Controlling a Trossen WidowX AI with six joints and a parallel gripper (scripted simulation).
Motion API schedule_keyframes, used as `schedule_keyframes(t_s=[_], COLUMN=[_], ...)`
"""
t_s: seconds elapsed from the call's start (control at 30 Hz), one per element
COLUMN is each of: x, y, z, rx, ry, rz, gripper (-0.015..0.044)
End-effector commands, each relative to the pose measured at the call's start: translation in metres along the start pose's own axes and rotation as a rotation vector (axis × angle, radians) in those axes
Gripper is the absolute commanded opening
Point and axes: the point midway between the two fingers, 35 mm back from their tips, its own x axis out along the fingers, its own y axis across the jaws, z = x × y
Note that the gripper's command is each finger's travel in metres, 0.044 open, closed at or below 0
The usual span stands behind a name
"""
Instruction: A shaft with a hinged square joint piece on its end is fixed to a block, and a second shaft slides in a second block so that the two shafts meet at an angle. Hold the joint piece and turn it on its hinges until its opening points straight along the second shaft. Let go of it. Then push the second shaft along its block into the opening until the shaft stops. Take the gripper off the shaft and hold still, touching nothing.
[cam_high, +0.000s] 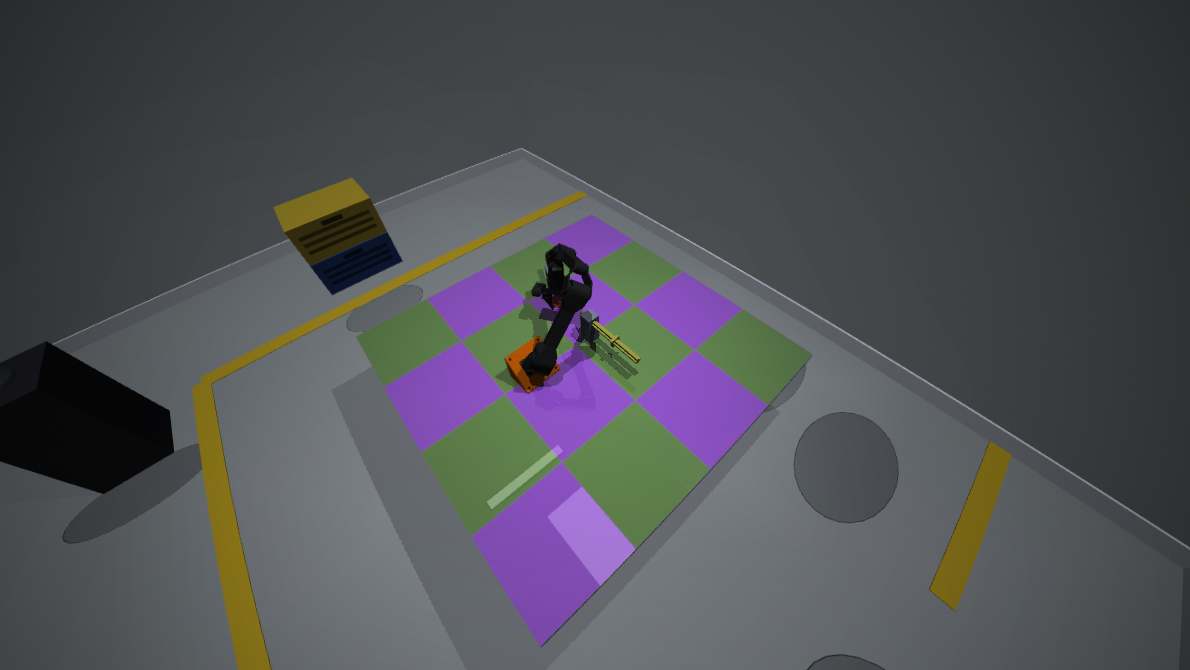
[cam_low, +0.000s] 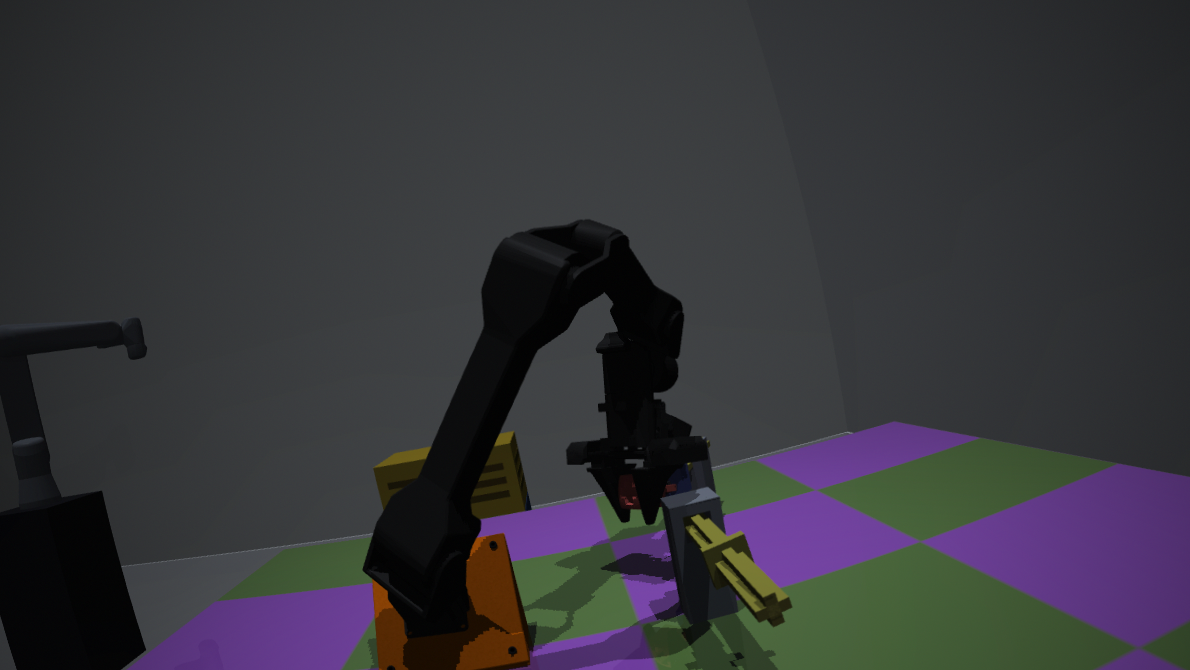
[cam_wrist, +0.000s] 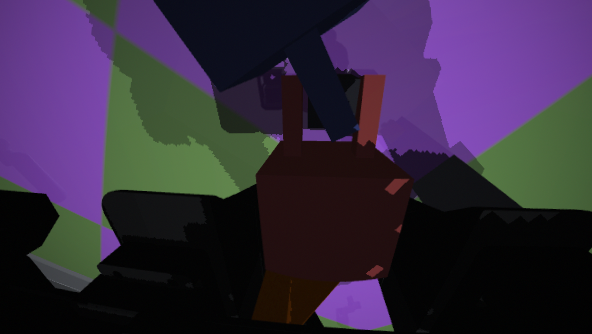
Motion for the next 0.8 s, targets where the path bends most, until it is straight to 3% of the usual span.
schedule_keyframes(t_s=[0.0,0.77], x=[0.001,0.003], y=[-0.003,-0.02], z=[0.0,0.005], rx=[-0.073,-0.422], ry=[-0.017,-0.078], rz=[-0.011,-0.055], gripper=[0.0,0.0])
